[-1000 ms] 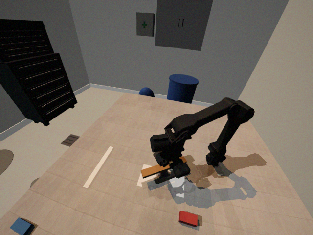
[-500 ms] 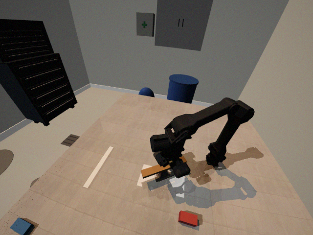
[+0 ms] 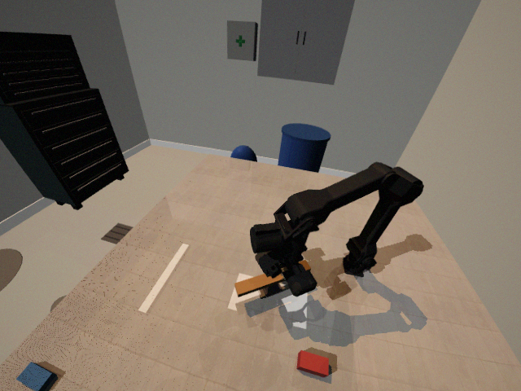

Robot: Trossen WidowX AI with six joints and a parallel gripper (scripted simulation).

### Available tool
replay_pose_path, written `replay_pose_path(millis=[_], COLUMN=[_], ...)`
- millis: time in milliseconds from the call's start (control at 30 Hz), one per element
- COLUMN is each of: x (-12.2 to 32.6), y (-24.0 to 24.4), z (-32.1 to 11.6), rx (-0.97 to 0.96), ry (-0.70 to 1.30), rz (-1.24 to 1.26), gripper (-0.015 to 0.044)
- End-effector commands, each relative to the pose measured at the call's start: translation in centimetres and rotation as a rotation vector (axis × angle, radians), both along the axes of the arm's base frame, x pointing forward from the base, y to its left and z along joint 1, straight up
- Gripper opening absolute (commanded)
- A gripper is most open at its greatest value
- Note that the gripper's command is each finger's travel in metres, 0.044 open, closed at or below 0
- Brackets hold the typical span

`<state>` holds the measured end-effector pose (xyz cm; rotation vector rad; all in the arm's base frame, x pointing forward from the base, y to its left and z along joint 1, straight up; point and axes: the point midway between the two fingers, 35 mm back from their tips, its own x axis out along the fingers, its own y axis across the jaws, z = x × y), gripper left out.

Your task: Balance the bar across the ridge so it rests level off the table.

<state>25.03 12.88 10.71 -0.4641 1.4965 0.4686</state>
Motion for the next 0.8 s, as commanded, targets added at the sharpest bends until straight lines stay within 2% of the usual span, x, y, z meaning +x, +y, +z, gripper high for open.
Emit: replay_pose_path(millis=[0, 333, 533, 767], x=[0.0, 0.0, 0.0, 0.0], y=[0.0, 0.0, 0.0, 0.0], z=[0.0, 0.0, 0.0, 0.0], rx=[0.0, 0.0, 0.0, 0.0], ry=[0.0, 0.0, 0.0, 0.0], rz=[0.0, 0.0, 0.0, 0.0], gripper=[0.0, 0.0, 0.0157, 0.0167])
